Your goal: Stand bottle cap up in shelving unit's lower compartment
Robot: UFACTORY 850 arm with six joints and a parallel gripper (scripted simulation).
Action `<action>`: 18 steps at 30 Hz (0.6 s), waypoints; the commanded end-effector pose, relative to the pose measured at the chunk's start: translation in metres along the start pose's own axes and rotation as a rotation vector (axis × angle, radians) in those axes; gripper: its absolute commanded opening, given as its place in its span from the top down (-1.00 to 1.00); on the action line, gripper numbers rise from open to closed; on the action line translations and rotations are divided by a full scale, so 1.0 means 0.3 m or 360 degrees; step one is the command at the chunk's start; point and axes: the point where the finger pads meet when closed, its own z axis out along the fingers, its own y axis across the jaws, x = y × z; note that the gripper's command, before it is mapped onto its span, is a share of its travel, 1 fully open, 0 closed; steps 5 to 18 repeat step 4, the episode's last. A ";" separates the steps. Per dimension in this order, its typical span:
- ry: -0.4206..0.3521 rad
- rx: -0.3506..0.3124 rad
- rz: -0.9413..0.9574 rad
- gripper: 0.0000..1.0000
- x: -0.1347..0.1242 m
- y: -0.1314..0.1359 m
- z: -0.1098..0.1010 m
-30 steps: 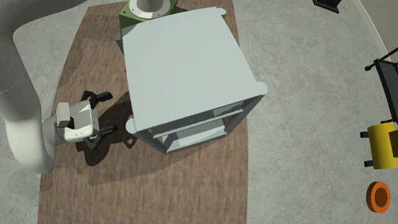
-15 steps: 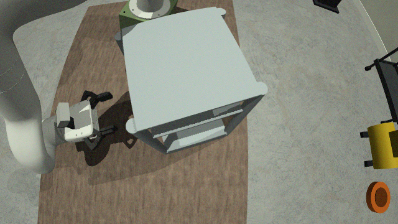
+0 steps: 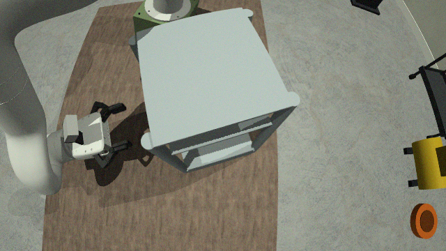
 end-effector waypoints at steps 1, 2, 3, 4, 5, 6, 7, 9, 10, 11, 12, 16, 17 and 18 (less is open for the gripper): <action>-0.0002 0.0000 -0.0003 -1.00 0.003 0.001 -0.001; -0.0002 0.0000 -0.0003 -1.00 0.003 0.001 -0.001; -0.0002 0.0000 -0.0003 -1.00 0.003 0.001 -0.001; -0.0002 0.0000 -0.0003 -1.00 0.003 0.001 -0.001; -0.0002 0.0000 -0.0003 -1.00 0.003 0.001 -0.001; -0.0002 0.0000 -0.0003 -1.00 0.003 0.001 -0.001; -0.0002 0.0000 -0.0003 -1.00 0.003 0.001 -0.001; -0.0002 0.0000 -0.0003 -1.00 0.003 0.001 -0.001; -0.0002 0.0000 -0.0003 -1.00 0.003 0.001 -0.001; -0.0002 0.0000 -0.0003 -1.00 0.003 0.001 -0.001; -0.0002 0.0000 -0.0003 -1.00 0.003 0.001 -0.001; -0.0002 0.0000 -0.0003 -1.00 0.003 0.001 -0.001; -0.0002 0.0000 -0.0003 -1.00 0.003 0.001 -0.001; -0.0002 0.0000 -0.0003 -1.00 0.003 0.001 -0.001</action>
